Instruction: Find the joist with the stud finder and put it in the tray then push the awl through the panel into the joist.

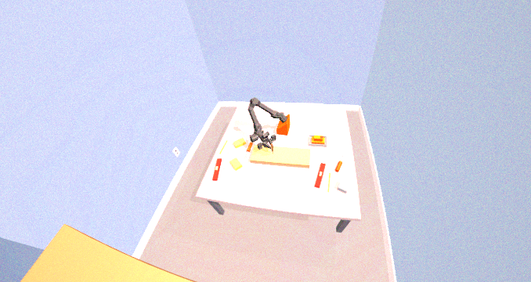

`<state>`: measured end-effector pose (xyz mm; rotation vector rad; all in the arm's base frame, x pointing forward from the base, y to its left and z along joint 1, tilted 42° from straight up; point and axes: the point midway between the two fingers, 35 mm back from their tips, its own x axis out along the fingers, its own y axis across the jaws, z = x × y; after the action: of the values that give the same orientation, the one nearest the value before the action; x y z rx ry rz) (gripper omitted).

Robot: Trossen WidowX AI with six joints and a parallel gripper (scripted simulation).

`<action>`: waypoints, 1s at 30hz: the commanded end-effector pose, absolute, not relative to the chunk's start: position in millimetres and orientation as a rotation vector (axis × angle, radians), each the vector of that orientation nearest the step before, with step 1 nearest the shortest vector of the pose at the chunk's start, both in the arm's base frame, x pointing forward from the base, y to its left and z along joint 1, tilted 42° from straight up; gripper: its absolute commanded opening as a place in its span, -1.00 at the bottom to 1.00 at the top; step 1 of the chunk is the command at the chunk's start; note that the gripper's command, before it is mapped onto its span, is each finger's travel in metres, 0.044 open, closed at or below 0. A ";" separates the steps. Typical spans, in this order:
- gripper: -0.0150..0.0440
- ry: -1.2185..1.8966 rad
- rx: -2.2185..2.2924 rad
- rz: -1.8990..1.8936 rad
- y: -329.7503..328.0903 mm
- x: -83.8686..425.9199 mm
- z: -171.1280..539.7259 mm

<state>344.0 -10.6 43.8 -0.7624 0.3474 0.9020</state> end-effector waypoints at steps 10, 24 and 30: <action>-0.49 0.345 -0.764 0.902 -17.4 344.8 36.1; -0.49 0.345 -0.764 0.902 -17.4 344.8 36.1; -0.49 0.345 -0.764 0.902 -17.4 344.8 36.1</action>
<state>344.8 -17.6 35.9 -0.7635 0.3445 0.9025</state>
